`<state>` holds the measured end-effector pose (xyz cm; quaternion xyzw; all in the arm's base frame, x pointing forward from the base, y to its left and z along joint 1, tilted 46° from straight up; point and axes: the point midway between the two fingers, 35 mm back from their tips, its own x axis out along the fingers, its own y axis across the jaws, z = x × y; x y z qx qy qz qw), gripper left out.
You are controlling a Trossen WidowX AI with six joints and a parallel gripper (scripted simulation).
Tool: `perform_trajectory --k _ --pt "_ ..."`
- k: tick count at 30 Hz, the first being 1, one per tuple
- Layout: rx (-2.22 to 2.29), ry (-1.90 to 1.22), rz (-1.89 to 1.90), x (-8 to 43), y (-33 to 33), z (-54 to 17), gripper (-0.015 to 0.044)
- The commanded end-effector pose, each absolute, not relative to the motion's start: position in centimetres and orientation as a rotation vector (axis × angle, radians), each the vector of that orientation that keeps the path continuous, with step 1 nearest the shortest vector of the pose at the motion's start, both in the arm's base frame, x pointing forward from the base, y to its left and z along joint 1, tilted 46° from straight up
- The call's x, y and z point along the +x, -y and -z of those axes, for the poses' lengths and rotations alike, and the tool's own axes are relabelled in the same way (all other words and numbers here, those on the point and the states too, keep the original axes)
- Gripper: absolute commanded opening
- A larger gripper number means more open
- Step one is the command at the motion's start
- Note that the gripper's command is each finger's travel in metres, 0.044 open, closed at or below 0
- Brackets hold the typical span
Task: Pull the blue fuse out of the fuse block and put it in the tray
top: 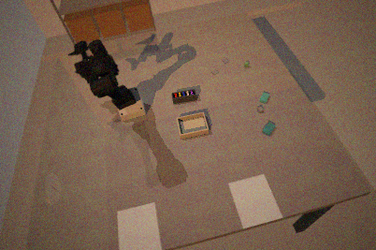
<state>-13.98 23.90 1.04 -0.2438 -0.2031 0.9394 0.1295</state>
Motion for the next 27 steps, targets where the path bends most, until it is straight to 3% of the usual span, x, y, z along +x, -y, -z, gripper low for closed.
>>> perform_trajectory --k 1,6,12,19,27 --pt "-0.715 0.559 -2.723 -13.8 -24.1 -0.9 0.0374" --pt "-0.783 -0.189 -2.405 -7.8 -28.0 1.6 0.0243" --pt "-0.63 -0.961 -1.707 2.1 -29.5 4.6 0.0085" --pt "-0.358 -1.349 -0.978 10.5 -27.0 6.2 0.0074" --pt "-0.004 -1.475 -0.151 18.3 -21.2 6.4 0.0074"
